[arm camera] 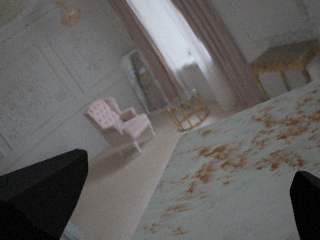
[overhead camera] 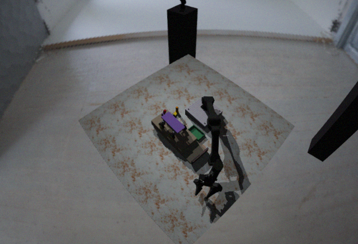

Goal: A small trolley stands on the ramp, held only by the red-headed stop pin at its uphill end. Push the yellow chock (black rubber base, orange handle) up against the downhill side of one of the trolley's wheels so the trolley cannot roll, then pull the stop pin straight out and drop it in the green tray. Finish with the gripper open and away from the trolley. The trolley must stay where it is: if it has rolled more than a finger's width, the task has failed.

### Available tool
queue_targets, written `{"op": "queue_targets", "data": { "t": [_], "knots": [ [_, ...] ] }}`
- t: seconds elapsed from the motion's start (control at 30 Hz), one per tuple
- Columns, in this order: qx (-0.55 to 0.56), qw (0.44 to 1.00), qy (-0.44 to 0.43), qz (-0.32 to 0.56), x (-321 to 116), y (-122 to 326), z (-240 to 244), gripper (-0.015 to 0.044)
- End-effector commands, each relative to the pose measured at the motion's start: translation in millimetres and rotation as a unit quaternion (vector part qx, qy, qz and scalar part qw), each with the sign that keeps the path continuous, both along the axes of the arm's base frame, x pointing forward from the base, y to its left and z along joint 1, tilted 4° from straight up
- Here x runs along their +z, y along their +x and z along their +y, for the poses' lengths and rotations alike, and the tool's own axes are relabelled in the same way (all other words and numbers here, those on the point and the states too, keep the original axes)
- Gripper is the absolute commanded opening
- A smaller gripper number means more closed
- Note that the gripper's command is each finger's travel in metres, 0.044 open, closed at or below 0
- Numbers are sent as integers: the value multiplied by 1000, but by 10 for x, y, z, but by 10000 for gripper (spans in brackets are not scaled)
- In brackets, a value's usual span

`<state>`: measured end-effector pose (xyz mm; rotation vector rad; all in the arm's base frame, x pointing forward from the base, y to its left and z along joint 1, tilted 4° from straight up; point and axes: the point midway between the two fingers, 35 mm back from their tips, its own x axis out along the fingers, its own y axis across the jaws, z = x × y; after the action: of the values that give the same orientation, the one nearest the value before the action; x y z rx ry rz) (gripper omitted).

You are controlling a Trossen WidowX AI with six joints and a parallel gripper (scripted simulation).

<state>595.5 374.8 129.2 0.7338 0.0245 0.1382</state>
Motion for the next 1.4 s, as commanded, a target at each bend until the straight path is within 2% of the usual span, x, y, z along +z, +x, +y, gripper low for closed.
{"op": "queue_targets", "data": {
  "t": [0.0, 0.1, 0.23, 0.5, 0.8, 1.37],
  "knots": [
    [0, 1000, -2, 0, 2, 4, -7, 374],
    [-6, 1000, -28, 5, 25, 56, -114, 295],
    [-20, 994, -104, 20, 89, 188, -435, 190],
    [-38, 962, -262, 63, 207, 369, -1173, 190],
    [-36, 898, -421, 121, 303, 390, -2029, 190],
    [38, 726, -645, 234, 387, -92, -3544, 190]
  ]
}}
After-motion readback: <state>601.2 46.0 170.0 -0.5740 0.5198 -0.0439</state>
